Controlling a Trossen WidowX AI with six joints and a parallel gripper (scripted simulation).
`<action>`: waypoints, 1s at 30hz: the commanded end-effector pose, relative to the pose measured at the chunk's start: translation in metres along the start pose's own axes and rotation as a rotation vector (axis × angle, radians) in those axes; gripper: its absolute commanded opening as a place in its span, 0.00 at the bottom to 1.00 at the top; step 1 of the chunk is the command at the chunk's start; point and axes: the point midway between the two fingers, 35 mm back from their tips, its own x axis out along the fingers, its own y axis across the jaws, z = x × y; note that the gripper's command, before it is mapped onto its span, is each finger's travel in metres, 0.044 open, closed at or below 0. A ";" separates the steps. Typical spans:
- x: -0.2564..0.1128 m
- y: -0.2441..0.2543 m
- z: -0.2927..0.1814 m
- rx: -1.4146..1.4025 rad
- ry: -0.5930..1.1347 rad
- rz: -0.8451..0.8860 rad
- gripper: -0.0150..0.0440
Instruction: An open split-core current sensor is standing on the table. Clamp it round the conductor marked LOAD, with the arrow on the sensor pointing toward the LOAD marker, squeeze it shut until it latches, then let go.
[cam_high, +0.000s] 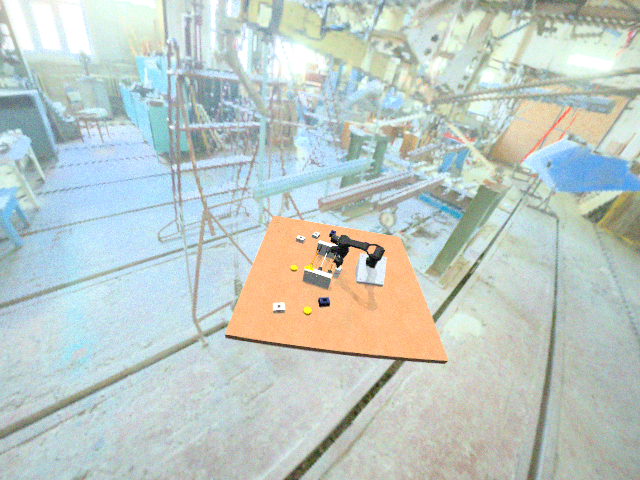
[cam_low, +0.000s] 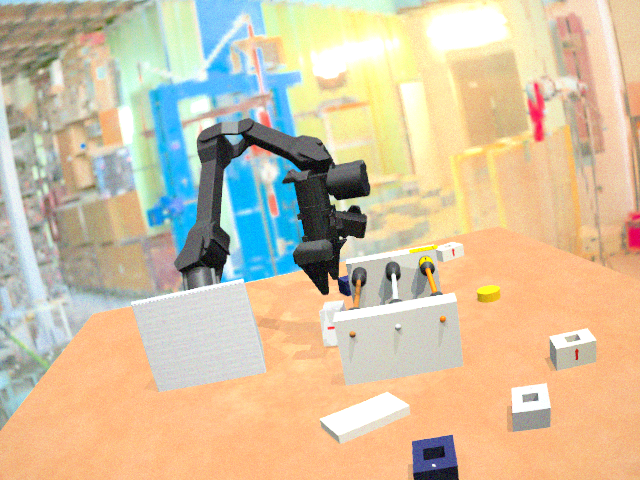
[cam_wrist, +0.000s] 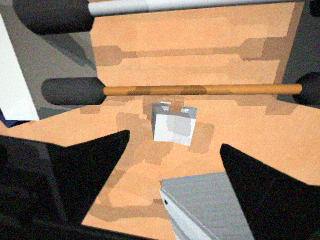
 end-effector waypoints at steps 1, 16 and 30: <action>0.009 -0.001 -0.001 0.010 0.005 0.002 1.00; 0.033 0.000 -0.002 0.010 0.005 0.004 1.00; 0.043 0.001 -0.002 -0.003 0.001 0.000 0.91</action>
